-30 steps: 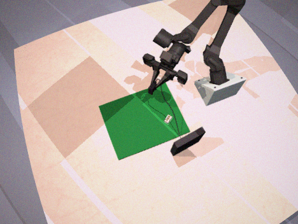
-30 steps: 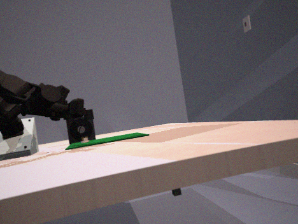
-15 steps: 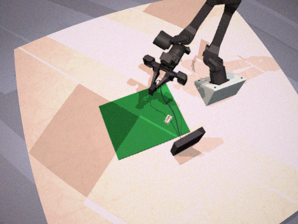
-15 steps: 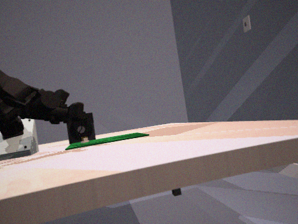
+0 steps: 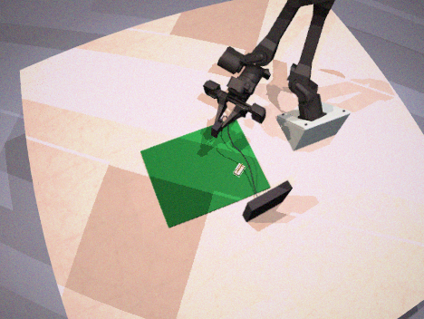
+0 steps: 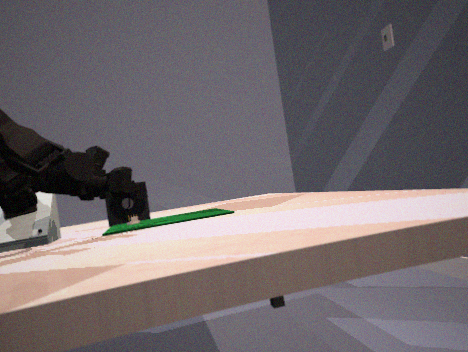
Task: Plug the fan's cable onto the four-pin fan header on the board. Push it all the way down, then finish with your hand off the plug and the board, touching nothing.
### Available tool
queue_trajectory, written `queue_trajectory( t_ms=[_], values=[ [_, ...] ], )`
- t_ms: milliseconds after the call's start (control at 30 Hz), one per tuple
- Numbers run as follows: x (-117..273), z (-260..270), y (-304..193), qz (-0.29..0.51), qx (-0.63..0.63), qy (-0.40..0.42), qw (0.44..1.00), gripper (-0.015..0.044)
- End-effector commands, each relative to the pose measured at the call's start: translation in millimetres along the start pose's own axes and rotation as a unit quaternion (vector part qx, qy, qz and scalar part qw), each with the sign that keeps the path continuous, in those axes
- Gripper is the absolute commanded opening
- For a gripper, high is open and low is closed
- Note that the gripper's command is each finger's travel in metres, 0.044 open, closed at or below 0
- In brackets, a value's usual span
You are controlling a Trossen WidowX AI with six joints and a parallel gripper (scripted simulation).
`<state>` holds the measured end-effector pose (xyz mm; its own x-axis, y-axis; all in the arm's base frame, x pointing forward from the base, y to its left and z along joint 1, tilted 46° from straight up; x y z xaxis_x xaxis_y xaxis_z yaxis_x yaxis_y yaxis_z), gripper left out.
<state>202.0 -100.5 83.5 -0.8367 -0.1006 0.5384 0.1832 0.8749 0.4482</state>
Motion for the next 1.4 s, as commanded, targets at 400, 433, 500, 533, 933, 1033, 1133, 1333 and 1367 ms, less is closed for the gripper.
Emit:
queue_trajectory(
  t_ms=[400,433,500,533,933,1033,1133,1333,1367],
  values=[
    [-3,3,-13,-0.002,0.003,-0.001,1.000,0.0000],
    [-3,4,-14,-0.002,0.003,-0.001,1.000,0.0000],
    [-3,4,-16,-0.002,0.003,-0.001,1.000,0.0000],
    [-3,4,-16,-0.002,0.003,-0.001,1.000,0.0000],
    [-6,7,-26,-0.002,0.003,-0.001,1.000,0.0000],
    [-6,7,-29,-0.002,0.003,-0.001,1.000,0.0000],
    [-7,8,-31,-0.002,0.003,0.000,1.000,0.0000],
    [-8,9,-36,-0.002,0.003,0.000,1.000,0.0000],
    [-8,10,-37,-0.002,0.003,0.000,1.000,0.0000]
  ],
)
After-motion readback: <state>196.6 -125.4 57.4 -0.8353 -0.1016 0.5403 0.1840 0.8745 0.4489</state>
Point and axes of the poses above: the point midway between the two fingers, 35 mm back from their tips, its own x axis back along the fingers, its own z axis across the jaws, y = z × x, the point moved 3 cm from there along x, back along the fingers, and after that the axes turned 15 degrees about x, right-handed, at the moved point
